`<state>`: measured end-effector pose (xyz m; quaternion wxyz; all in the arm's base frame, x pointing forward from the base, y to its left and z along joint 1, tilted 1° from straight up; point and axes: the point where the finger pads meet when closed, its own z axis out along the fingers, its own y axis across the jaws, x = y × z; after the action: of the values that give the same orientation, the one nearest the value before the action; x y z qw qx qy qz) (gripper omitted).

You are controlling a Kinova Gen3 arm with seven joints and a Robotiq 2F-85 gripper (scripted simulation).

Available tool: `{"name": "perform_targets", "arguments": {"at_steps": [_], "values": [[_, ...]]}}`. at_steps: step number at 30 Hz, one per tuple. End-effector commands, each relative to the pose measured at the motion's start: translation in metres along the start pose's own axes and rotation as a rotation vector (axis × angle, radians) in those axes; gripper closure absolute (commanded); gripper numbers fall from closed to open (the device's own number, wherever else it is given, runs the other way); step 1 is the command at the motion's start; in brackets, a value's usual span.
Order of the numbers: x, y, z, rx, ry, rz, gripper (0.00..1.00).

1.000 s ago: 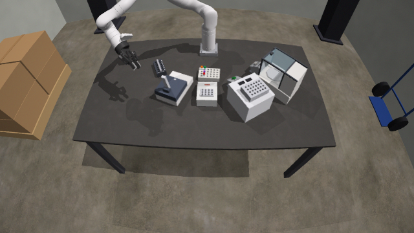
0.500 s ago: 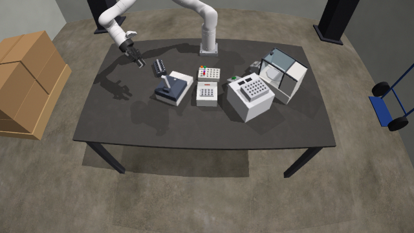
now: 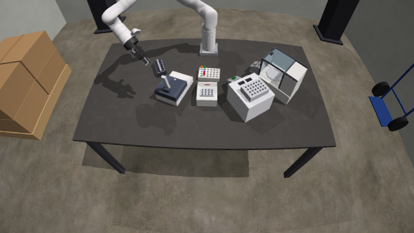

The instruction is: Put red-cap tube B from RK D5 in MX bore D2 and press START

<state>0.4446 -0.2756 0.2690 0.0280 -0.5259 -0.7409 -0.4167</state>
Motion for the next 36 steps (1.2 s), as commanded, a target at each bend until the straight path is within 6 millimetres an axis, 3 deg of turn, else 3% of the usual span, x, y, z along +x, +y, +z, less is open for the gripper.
{"name": "perform_targets", "arguments": {"at_steps": [1, 36], "values": [[0.008, -0.002, 0.002, 0.022, -0.003, -0.031, 0.58], [0.07, -0.021, 0.025, 0.213, -0.011, -0.275, 0.58]]}}
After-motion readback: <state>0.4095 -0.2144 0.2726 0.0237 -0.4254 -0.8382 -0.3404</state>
